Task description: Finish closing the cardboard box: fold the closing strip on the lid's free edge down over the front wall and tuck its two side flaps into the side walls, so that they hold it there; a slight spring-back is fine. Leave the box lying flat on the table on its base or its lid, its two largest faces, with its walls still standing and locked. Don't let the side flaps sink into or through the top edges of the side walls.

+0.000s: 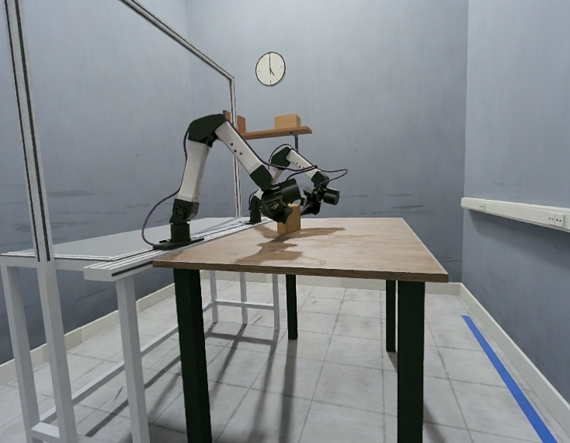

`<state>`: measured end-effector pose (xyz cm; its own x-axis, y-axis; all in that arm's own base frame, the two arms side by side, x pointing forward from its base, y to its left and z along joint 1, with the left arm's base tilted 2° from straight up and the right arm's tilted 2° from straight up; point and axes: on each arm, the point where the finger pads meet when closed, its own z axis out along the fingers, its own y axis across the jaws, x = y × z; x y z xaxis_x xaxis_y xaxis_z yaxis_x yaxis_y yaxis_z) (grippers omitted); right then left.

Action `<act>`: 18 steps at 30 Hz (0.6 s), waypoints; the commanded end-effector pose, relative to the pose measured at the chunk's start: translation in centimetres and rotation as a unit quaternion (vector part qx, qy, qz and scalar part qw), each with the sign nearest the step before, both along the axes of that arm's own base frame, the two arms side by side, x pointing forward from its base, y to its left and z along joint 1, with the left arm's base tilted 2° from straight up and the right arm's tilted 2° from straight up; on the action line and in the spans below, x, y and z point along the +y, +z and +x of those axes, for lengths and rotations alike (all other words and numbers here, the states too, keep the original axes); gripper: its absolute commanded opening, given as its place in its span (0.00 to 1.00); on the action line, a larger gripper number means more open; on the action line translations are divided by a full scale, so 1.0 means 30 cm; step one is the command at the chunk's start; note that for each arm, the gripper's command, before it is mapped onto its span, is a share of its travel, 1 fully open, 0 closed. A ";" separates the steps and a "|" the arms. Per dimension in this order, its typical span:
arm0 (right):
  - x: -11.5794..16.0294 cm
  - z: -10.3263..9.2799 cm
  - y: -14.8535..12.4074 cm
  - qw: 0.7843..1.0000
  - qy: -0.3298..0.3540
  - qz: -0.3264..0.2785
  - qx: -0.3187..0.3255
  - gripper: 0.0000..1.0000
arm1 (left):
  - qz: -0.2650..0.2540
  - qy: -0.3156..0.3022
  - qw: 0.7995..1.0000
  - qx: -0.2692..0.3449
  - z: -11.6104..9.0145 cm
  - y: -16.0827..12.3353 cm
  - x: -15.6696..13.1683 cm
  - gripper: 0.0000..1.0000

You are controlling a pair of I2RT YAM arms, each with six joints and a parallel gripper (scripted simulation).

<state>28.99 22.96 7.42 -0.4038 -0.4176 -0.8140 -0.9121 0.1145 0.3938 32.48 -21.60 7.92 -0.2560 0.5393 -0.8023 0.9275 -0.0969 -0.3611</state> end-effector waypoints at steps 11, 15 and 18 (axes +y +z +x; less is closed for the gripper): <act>0.045 0.007 -0.023 0.999 -0.001 0.011 0.048 0.01 | 0.004 -0.001 0.998 0.066 -0.020 -0.031 -0.053 0.01; 0.041 0.003 -0.033 0.999 -0.003 0.006 0.053 0.01 | 0.005 0.002 0.998 0.070 -0.022 -0.036 -0.045 0.01; 0.045 -0.004 -0.040 0.998 -0.002 0.004 0.056 0.01 | 0.007 0.000 0.997 0.074 -0.030 -0.045 -0.048 0.01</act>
